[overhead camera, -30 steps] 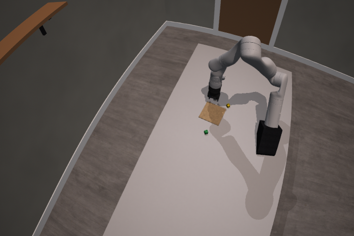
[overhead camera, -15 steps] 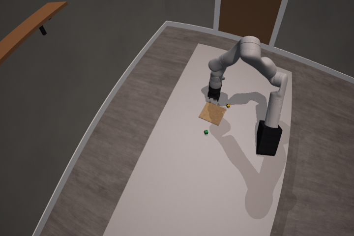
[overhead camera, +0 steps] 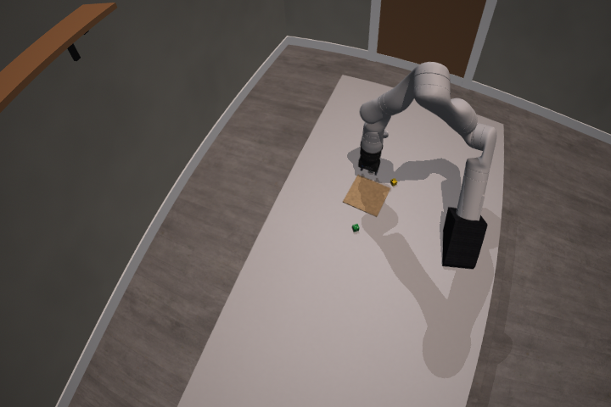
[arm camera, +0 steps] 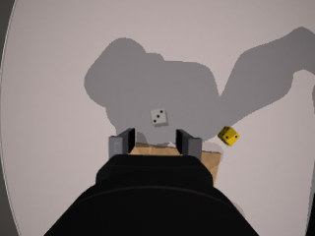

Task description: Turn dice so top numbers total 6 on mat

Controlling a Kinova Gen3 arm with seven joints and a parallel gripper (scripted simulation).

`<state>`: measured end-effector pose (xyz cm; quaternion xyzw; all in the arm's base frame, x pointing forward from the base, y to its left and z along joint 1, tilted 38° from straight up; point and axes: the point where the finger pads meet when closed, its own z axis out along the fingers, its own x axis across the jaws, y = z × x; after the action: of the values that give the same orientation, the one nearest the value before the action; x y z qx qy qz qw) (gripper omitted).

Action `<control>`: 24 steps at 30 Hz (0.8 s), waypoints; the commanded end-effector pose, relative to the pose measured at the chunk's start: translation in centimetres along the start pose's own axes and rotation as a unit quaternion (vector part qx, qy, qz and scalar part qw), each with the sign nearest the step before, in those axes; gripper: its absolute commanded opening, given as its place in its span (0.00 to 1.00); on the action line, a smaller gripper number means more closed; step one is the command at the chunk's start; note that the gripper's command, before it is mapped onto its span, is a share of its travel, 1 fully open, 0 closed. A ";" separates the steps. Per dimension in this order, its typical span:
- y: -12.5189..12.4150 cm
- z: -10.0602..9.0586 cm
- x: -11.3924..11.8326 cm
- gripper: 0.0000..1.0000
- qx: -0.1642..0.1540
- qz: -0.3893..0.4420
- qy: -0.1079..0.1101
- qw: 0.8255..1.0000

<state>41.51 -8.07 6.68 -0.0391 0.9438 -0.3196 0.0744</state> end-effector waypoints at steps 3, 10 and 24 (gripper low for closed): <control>0.0 0.0 0.0 1.00 0.000 0.000 -0.001 1.000; 0.0 0.0 0.0 1.00 0.000 0.000 -0.001 1.000; 1.7 0.0 6.7 1.00 0.000 0.000 -0.001 1.000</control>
<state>36.45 -8.12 5.14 -0.0339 0.9433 -0.3214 0.0759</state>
